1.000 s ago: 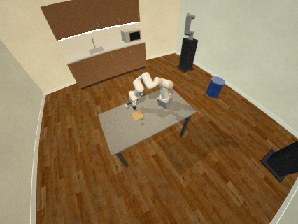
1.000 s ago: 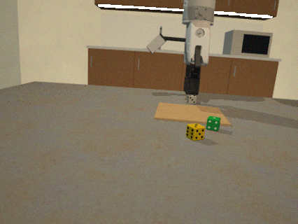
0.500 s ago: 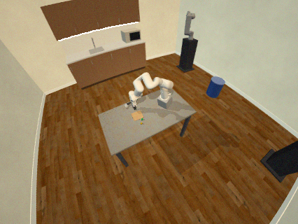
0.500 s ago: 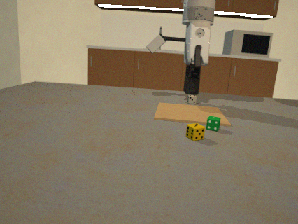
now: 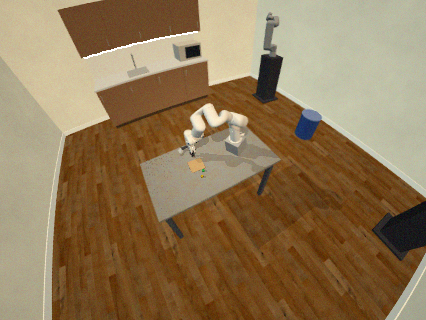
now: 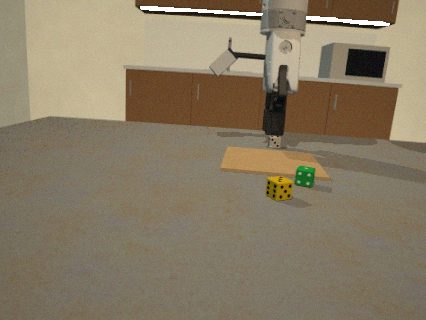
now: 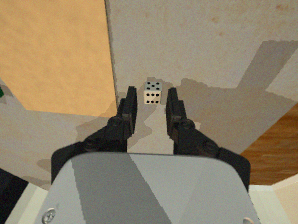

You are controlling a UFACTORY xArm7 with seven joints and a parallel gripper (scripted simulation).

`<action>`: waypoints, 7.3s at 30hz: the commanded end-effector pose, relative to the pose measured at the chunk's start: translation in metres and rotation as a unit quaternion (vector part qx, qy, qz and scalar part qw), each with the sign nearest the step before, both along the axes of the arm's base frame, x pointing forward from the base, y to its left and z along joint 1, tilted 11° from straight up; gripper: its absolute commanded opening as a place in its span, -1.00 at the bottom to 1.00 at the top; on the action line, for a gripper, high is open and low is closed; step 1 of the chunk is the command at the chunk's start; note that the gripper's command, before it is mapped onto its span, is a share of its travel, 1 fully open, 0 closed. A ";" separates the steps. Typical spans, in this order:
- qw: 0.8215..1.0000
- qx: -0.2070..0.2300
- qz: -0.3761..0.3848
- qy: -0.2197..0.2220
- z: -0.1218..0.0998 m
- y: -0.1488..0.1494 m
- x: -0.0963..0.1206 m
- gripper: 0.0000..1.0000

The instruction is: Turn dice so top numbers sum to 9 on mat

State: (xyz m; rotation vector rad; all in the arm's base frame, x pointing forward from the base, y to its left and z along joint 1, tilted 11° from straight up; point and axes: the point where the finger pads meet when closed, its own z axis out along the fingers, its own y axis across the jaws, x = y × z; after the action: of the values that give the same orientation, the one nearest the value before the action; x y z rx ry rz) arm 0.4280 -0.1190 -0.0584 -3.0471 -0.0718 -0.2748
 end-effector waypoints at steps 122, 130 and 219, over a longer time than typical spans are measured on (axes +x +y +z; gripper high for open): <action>1.000 0.000 -0.001 -0.001 -0.022 0.000 0.006 -0.69; 1.000 0.000 -0.001 -0.001 -0.022 0.000 0.006 -0.69; 0.945 -0.041 0.319 -0.064 0.068 -0.017 0.004 -0.69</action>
State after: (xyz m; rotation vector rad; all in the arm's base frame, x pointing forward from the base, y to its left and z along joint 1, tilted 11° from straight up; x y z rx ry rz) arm 0.4312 -0.1345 0.0089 -2.9033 -1.0766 -0.3291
